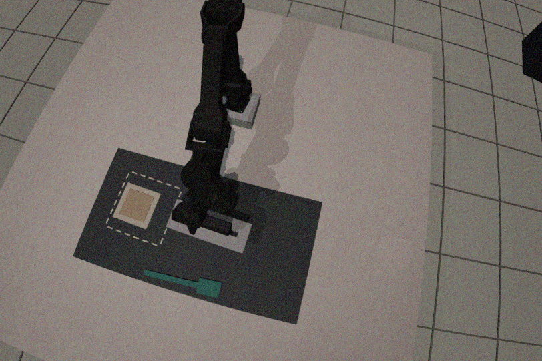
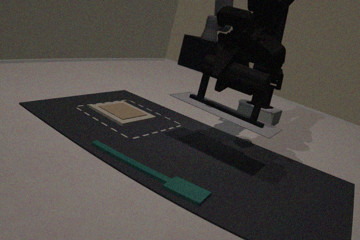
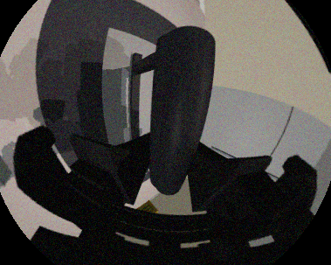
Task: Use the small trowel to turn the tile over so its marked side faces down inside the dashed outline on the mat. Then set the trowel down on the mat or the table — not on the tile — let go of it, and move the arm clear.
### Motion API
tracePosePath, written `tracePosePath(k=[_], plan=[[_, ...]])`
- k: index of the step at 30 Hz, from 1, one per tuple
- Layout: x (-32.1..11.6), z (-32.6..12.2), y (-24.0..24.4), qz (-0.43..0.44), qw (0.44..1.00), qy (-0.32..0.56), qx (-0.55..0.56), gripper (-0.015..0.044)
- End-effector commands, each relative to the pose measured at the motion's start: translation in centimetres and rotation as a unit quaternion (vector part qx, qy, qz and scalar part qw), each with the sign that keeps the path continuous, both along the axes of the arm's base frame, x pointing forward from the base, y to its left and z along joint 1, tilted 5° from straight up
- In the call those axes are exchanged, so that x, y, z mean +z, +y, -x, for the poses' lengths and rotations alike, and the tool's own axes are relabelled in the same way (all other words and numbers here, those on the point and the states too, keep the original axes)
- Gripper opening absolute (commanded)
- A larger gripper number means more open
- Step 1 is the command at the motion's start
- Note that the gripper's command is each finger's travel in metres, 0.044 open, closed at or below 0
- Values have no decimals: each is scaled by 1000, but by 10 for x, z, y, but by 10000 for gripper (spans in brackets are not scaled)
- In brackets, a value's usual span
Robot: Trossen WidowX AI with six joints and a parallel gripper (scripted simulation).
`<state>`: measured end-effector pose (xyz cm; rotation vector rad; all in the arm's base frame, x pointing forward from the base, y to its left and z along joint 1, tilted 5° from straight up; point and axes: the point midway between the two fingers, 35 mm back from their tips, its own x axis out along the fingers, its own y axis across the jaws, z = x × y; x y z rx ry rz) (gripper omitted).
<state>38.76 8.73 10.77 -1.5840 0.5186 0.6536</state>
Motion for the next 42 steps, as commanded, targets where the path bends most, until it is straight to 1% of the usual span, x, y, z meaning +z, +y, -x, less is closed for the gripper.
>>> tracePosePath(k=[1, 27, 35, 42], plan=[[4, -2, 0, -3, 1000, -6, -3, 0], [-1, 0, 1, 1, 1000, 2, 3, 0], [-12, -8, 33, 19, 992, 37, 121, 0], [-23, -12, 64, 28, 969, 60, 236, 0]])
